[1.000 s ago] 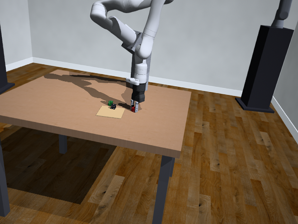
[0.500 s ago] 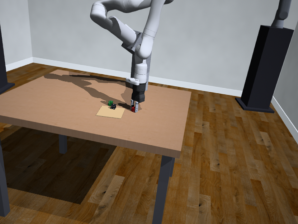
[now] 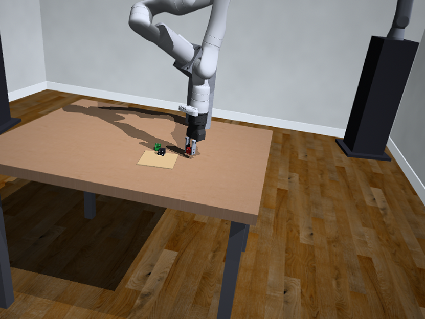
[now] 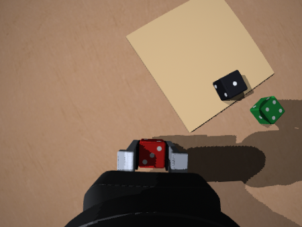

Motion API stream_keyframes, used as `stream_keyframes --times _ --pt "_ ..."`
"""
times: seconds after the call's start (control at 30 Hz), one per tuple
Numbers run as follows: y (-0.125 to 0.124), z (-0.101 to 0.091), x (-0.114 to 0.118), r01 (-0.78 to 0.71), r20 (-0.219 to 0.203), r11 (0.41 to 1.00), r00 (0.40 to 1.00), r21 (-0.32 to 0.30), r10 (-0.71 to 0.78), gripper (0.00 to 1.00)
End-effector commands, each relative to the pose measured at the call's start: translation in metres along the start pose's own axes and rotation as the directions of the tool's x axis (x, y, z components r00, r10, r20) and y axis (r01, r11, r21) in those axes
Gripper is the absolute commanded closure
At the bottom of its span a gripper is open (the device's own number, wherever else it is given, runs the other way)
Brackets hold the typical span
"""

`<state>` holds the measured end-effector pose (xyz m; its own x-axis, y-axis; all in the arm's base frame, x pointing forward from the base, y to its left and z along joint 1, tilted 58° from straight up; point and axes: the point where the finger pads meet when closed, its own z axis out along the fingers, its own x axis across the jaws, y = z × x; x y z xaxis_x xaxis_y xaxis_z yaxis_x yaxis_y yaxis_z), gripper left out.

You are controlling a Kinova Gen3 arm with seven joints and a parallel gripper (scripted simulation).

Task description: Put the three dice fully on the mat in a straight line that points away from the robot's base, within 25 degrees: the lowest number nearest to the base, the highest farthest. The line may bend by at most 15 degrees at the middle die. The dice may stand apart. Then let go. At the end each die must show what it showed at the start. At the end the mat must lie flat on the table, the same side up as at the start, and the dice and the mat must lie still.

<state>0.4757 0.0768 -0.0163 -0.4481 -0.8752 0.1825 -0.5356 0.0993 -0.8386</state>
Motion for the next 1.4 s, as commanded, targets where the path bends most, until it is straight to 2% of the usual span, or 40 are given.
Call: stream_keyframes --times 0.0,0.07,0.13,0.37,0.57,1.37 --pt "0.001 -0.02 -0.009 -0.01 0.022 1.0 1.0 -0.009 0.01 0.51" --pt "0.001 -0.031 -0.009 -0.01 0.022 1.0 1.0 -0.009 0.01 0.51" --pt "0.001 -0.031 -0.009 -0.01 0.022 1.0 1.0 -0.009 0.01 0.51" --pt "0.001 -0.062 -0.008 -0.01 0.022 1.0 1.0 -0.009 0.01 0.51" --pt "0.0 -0.077 -0.008 -0.01 0.022 1.0 1.0 -0.009 0.01 0.51" --pt "-0.005 -0.079 -0.005 0.012 0.021 1.0 1.0 -0.009 -0.012 0.51"
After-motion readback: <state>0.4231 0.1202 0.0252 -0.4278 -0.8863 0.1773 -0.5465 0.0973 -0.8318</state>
